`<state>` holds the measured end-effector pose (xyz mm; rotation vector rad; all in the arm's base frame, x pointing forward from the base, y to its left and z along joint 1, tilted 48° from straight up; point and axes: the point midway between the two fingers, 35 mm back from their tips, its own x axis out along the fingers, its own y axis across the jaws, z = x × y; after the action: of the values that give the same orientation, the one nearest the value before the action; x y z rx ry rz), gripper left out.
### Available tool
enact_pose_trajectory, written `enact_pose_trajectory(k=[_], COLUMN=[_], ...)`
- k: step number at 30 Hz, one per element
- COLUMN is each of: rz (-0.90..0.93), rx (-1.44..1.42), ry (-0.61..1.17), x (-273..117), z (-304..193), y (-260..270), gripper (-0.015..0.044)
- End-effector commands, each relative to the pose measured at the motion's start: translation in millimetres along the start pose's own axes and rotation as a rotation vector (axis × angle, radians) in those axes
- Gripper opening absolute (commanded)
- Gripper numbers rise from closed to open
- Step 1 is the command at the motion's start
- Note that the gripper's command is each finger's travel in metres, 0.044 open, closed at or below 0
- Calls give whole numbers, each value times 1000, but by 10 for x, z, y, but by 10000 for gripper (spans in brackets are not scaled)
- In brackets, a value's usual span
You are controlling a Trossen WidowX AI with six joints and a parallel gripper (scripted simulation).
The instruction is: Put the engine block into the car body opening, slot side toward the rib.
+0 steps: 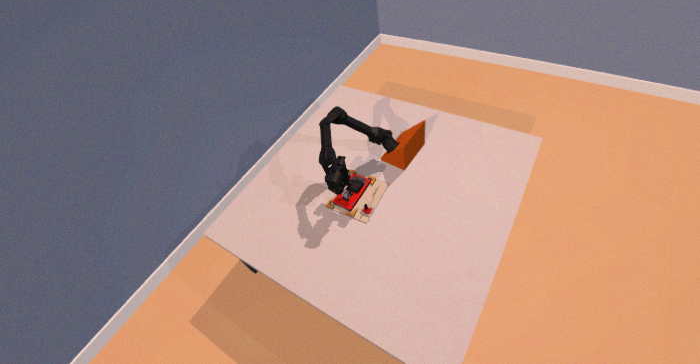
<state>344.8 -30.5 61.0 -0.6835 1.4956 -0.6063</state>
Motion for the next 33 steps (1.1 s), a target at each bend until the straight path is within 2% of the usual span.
enact_pose_trajectory(k=[1,33], rz=[-6,-7], rx=[-55,59], ry=[1,0], x=[14,16], z=[-4,0], y=[-15,-24], gripper=[157,158])
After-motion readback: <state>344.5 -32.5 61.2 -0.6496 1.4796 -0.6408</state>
